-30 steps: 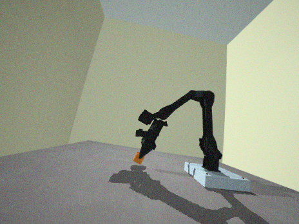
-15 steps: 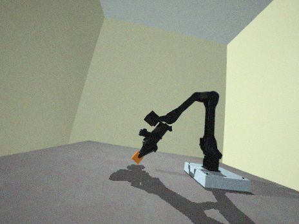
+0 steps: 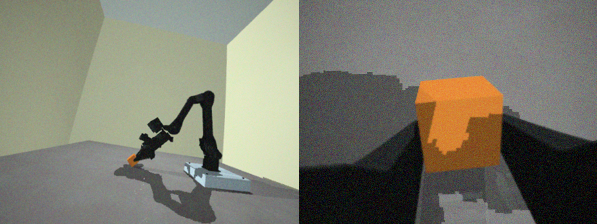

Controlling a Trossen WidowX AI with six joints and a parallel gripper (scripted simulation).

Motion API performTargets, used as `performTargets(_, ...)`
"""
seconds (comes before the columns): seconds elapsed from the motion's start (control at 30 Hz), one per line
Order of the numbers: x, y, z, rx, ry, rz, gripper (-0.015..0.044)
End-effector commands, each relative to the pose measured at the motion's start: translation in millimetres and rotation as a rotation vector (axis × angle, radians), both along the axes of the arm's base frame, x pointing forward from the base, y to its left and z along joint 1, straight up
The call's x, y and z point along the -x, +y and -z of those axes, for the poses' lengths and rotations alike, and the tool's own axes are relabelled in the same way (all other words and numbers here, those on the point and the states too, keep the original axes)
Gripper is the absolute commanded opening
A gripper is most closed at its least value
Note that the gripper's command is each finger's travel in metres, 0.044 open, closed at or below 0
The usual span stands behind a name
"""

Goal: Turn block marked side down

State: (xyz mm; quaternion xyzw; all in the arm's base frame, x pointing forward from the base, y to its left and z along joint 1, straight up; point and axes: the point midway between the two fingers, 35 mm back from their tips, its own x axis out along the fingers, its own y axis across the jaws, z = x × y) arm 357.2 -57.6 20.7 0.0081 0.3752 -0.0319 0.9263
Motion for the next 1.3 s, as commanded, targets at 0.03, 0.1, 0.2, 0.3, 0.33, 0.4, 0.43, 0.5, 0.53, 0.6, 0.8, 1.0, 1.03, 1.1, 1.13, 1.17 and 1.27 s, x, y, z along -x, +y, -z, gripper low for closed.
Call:
performTargets(0.03,3.1,1.1,7.8,-0.004,-0.051,-0.001,0.0)
performTargets(0.1,4.0,1.2,9.1,-0.002,-0.079,-0.001,0.0)
performTargets(0.2,6.0,1.5,10.1,0.001,-0.122,-0.002,0.0)
performTargets(0.3,8.7,2.0,10.3,0.004,-0.165,-0.003,0.0)
performTargets(0.33,9.8,2.4,10.1,0.005,-0.179,-0.004,0.0)
performTargets(0.4,12.1,3.0,9.5,0.007,-0.207,-0.005,0.0)
performTargets(0.43,13.4,3.2,9.0,0.009,-0.222,-0.005,0.0)
performTargets(0.5,16.3,3.7,7.8,0.012,-0.25,-0.006,0.0)
performTargets(0.53,17.5,3.9,7.2,0.013,-0.261,-0.007,0.0)
performTargets(0.6,18.5,4.1,6.7,0.014,-0.27,-0.007,0.0)
performTargets(0.8,19.1,4.1,3.6,0.016,-0.299,-0.007,0.0)
performTargets(1.0,19.1,4.1,3.6,0.016,-0.299,-0.007,0.0)
performTargets(1.03,19.1,4.1,3.6,0.016,-0.299,-0.007,0.0)
performTargets(1.1,19.1,4.1,3.6,0.016,-0.299,-0.007,0.0)
performTargets(1.13,19.1,4.1,3.6,0.016,-0.299,-0.007,0.0)
performTargets(1.17,19.1,4.1,3.6,0.016,-0.299,-0.007,0.0)
performTargets(1.27,19.1,4.1,3.6,0.016,-0.299,-0.007,0.0079)
